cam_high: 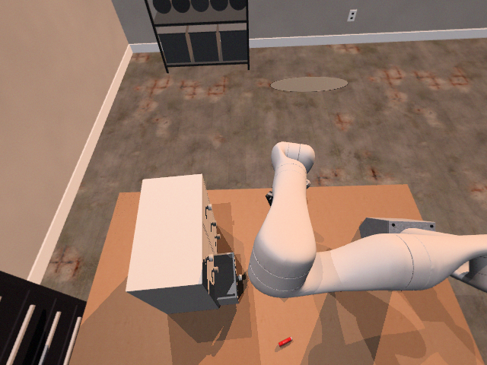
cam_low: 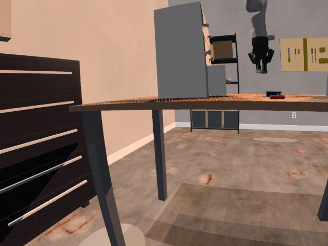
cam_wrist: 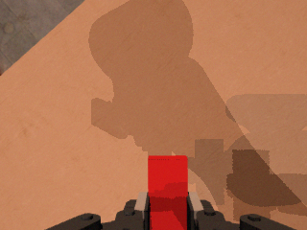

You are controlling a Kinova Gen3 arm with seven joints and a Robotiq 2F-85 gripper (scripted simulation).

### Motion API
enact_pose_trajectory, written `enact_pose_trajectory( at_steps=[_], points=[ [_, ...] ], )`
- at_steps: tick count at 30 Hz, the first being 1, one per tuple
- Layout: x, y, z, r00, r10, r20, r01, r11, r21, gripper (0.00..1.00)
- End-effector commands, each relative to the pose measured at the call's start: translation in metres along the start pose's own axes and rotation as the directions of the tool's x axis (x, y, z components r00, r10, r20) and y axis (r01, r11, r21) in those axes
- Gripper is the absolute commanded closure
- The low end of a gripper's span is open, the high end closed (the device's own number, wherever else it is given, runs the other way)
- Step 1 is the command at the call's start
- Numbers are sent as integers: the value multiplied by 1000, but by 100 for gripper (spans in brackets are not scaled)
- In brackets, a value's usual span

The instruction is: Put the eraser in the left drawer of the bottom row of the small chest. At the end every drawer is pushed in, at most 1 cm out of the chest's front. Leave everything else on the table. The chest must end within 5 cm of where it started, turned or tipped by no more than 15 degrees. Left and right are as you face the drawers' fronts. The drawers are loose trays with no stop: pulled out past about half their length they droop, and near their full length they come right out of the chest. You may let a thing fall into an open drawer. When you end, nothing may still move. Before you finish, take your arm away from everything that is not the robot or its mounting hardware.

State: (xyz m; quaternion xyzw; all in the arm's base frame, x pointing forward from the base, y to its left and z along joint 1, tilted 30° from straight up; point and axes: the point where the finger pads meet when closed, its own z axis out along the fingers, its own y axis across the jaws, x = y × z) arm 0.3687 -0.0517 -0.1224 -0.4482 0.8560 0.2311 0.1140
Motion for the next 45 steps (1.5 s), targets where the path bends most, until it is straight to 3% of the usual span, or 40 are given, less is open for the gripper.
enact_pose_trajectory(
  at_steps=[1, 12, 27, 38, 45],
  points=[
    [4, -10, 0, 999, 41, 0, -41, 999, 4, 81],
    [10, -44, 0, 962, 274, 3, -274, 962, 7, 81],
    [20, -91, 0, 795, 607, -1, -607, 795, 2, 81],
    [23, -103, 0, 722, 691, -6, -691, 722, 0, 81],
    [24, -106, 1, 708, 706, -7, -706, 708, 0, 81]
  ],
)
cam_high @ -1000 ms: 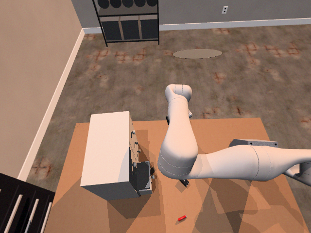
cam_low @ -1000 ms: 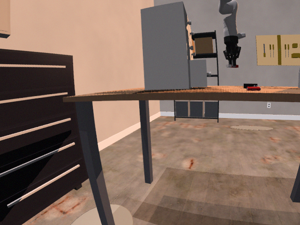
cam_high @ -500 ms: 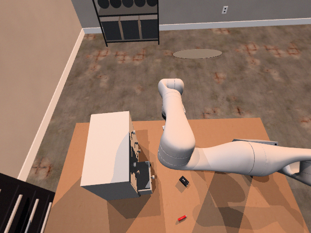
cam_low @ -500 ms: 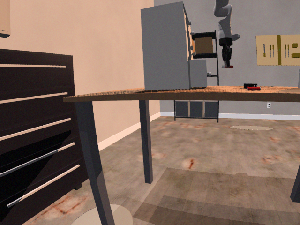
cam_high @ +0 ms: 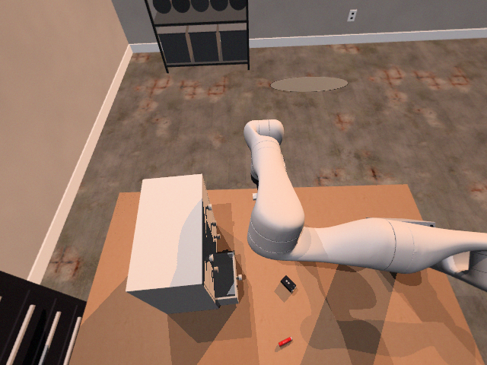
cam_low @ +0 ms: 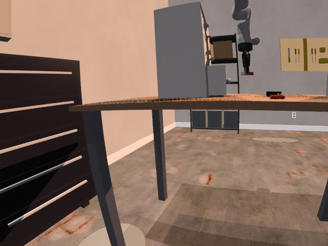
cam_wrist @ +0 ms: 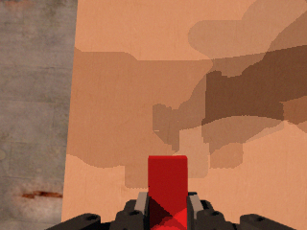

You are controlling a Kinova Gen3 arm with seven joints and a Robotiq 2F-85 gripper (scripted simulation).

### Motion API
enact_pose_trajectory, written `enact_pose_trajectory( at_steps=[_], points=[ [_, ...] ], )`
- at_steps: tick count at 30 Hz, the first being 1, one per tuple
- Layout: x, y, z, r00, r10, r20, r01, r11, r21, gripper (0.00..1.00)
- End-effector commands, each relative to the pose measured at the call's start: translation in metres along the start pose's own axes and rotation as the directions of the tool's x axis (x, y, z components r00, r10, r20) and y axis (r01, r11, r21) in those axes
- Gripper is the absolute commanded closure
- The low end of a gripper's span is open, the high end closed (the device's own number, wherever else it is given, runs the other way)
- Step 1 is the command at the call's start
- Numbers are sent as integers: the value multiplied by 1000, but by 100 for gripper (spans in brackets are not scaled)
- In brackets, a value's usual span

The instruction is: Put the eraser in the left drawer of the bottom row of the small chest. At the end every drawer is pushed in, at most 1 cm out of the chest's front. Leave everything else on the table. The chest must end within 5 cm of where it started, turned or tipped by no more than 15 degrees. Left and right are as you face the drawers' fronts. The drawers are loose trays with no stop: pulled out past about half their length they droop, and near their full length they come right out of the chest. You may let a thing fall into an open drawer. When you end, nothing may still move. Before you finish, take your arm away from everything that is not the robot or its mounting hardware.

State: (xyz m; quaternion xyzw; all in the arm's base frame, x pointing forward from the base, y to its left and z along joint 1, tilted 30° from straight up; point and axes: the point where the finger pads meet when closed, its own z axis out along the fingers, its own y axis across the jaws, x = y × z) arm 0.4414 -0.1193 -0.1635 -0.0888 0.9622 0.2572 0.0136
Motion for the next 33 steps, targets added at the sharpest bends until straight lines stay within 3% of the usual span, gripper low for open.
enact_pose_trajectory(
  at_steps=[1, 8, 16, 21, 33],
  points=[
    [0, -1, -1, 1000, 1, 1, -1, 1000, 1, 81],
    [0, -1, -4, 1000, 2, 1, -2, 1000, 1, 81],
    [0, -1, -34, 1000, 2, 1, -2, 1000, 1, 81],
    [0, -2, -42, 1000, 2, 1, -2, 1000, 1, 81],
    [0, -2, -44, 1000, 2, 4, -2, 1000, 1, 81]
  ],
)
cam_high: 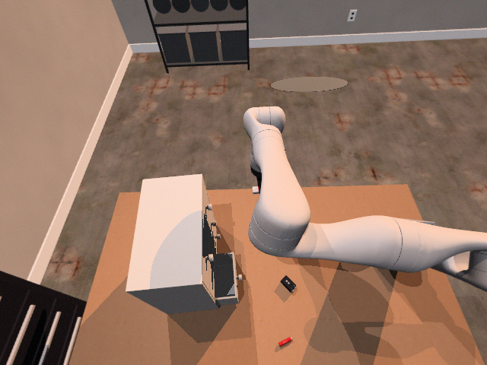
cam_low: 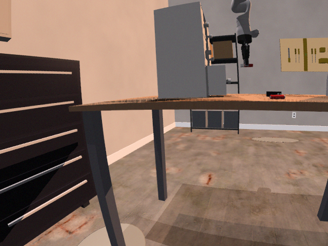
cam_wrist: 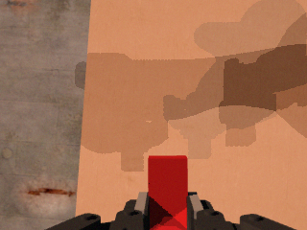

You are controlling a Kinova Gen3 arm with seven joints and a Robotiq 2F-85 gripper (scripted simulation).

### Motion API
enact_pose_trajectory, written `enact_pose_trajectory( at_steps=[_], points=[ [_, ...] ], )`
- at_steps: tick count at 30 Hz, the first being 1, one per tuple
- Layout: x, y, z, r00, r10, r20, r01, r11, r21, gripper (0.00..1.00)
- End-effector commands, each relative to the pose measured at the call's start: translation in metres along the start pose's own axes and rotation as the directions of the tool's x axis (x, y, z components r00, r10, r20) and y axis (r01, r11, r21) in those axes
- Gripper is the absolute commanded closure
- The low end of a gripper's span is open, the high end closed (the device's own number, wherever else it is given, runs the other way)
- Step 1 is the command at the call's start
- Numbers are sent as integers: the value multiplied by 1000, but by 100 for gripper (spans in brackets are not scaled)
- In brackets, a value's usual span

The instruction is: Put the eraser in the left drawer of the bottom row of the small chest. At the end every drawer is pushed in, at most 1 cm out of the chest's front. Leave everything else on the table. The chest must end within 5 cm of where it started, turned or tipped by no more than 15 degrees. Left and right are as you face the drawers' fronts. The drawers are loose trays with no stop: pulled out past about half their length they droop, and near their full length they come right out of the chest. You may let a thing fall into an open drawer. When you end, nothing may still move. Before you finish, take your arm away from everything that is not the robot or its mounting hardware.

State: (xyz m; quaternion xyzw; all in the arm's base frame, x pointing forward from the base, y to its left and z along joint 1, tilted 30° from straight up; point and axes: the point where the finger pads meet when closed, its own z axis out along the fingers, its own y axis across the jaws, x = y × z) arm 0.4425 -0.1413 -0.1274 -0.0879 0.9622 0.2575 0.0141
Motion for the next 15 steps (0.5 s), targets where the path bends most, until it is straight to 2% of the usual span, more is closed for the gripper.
enact_pose_trajectory(
  at_steps=[1, 15],
  points=[
    [0, 0, -1, 1000, 1, 3, -1, 1000, 1, 81],
    [0, 0, -1, 999, 0, 41, -1, 1000, 1, 81]
  ],
)
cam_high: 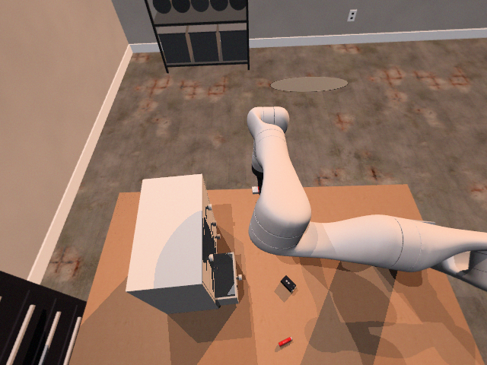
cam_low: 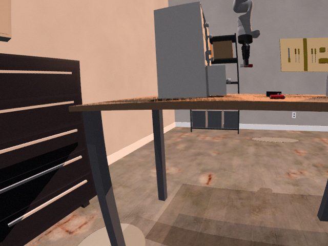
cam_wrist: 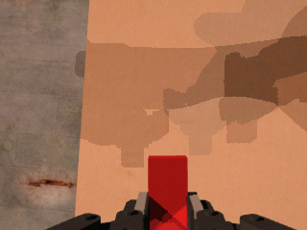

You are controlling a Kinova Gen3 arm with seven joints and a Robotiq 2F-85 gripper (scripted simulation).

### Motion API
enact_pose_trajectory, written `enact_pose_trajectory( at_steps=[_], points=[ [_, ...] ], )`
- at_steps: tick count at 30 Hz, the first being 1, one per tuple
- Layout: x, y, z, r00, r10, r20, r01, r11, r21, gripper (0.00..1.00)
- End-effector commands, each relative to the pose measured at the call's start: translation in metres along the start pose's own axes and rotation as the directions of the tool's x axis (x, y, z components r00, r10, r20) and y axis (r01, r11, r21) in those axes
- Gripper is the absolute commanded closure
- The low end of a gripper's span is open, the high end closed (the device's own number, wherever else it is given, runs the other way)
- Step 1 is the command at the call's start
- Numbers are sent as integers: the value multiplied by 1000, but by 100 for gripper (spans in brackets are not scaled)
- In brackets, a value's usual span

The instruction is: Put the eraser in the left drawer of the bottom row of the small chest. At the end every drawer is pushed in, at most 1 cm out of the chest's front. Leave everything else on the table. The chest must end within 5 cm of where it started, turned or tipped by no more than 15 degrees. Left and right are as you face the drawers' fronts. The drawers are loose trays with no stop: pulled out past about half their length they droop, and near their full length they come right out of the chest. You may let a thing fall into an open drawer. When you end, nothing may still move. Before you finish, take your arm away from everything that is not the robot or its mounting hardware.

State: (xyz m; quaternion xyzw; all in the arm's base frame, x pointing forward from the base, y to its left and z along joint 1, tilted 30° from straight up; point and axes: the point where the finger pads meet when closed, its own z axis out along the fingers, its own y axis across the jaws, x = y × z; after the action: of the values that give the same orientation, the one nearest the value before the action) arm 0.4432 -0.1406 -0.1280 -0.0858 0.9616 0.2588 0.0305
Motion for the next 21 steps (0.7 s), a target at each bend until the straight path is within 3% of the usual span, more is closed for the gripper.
enact_pose_trajectory(
  at_steps=[1, 21],
  points=[
    [1, -1, -2, 1000, 5, 13, -5, 1000, 1, 81],
    [2, 0, -1, 990, 5, 141, -5, 1000, 1, 81]
  ],
)
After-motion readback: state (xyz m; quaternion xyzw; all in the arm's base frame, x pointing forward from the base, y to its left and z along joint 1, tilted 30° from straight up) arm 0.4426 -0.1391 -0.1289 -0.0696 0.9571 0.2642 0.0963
